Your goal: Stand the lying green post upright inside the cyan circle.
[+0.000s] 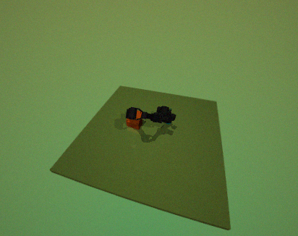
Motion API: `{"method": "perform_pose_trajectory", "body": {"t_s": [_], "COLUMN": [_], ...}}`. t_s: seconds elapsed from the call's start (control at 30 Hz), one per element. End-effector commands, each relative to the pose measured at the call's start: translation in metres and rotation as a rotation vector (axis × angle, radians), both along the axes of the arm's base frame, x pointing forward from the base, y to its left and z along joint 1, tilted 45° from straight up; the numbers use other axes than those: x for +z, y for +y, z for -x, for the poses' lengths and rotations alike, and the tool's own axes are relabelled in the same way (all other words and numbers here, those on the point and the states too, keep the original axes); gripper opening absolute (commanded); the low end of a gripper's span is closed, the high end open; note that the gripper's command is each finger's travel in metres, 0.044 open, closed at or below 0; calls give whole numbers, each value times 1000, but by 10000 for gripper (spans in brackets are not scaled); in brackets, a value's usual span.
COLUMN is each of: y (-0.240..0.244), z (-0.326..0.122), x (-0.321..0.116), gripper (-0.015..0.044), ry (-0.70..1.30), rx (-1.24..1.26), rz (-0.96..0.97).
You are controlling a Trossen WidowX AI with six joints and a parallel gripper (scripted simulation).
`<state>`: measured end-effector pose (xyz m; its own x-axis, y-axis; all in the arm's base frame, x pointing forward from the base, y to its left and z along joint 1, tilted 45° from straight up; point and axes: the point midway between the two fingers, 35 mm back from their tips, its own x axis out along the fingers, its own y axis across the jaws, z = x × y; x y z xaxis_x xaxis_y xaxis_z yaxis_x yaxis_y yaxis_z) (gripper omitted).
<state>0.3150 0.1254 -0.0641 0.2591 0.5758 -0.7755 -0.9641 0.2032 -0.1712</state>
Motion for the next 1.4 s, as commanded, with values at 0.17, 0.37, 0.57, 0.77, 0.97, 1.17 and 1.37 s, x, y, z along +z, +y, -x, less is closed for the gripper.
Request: {"method": "perform_pose_trajectory", "body": {"t_s": [0.17, 0.37, 0.57, 0.77, 0.97, 1.17, 1.37], "y": [-1, -1, -1, -3, -24, -45, -63], "z": [3, 3, 3, 2, -1, -1, 2], "x": [7, 7, 7, 5, -15, -35, -54], "gripper": [23, 23, 23, 23, 23, 23, 23], "ry": [-49, -50, -50, -50, -45, -44, -47], "rx": [25, 25, 25, 25, 21, 22, 25], "rz": [-40, -41, -41, -40, -36, -34, -36]}}
